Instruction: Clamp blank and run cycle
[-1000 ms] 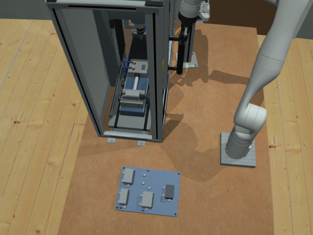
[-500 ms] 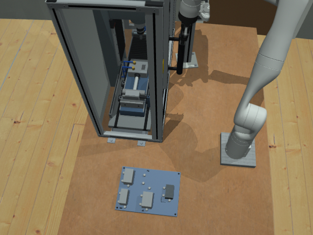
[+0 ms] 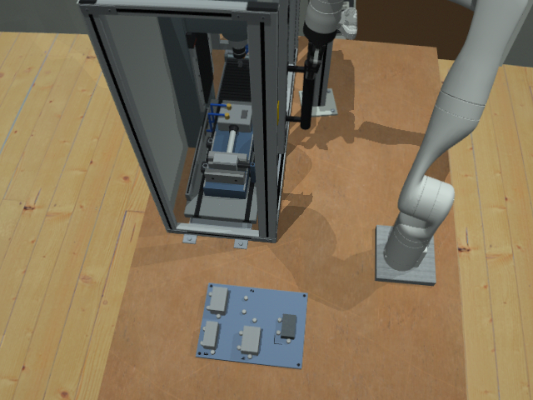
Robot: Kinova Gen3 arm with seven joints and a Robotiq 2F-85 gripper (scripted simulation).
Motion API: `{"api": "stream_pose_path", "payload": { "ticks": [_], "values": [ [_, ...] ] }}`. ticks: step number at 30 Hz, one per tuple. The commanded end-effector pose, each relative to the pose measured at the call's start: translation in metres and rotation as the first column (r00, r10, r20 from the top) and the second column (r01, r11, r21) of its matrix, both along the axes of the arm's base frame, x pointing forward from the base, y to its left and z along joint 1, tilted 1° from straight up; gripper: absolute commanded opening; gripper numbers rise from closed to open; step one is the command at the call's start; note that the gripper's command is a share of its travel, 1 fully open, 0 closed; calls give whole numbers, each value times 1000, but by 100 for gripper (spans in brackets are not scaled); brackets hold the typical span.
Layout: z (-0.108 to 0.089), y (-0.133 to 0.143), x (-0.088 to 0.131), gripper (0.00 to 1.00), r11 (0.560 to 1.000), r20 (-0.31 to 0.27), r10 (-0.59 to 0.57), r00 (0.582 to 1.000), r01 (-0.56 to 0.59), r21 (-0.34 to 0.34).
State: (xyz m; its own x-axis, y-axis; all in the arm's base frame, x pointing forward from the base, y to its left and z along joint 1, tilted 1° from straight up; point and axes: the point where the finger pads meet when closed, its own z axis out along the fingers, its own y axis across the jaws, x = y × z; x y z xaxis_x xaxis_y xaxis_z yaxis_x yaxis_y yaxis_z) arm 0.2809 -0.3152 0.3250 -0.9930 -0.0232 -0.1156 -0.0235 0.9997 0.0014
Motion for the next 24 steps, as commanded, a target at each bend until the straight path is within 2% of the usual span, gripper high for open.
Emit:
{"api": "stream_pose_path", "payload": {
  "ticks": [1,4,9,21,24],
  "values": [
    [1,0,0,39,1000,1,0,1000,0,-1],
    [1,0,0,39,1000,1,0,1000,0,-1],
    [1,40,-1,39,1000,1,1,1000,-1,0],
    [1,40,-1,39,1000,1,1,1000,-1,0],
    [1,64,-1,39,1000,1,1,1000,-1,0]
  ]
}}
